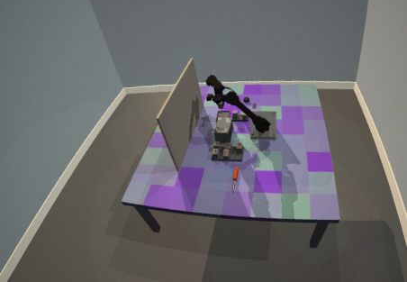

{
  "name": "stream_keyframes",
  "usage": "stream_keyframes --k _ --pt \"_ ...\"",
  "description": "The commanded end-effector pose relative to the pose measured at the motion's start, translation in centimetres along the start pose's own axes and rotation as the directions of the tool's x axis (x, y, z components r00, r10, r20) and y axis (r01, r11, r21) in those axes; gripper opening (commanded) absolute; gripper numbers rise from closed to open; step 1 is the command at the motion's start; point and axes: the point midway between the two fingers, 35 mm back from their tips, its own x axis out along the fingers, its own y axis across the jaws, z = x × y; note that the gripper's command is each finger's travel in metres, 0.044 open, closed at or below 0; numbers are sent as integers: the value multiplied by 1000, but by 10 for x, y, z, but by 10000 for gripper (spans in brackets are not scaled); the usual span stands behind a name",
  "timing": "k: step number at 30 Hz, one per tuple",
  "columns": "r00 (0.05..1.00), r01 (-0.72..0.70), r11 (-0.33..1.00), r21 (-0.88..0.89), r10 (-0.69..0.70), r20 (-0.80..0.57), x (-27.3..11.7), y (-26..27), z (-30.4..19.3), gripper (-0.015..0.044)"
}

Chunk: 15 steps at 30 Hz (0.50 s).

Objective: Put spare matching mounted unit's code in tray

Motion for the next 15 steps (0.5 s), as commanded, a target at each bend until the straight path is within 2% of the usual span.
stream_keyframes --k 1,15 --pt "1000 2 1000 5 -2 2 4 0 0 0" --pt "1000 3 1000 5 -3 1 16 -1 -1 0"
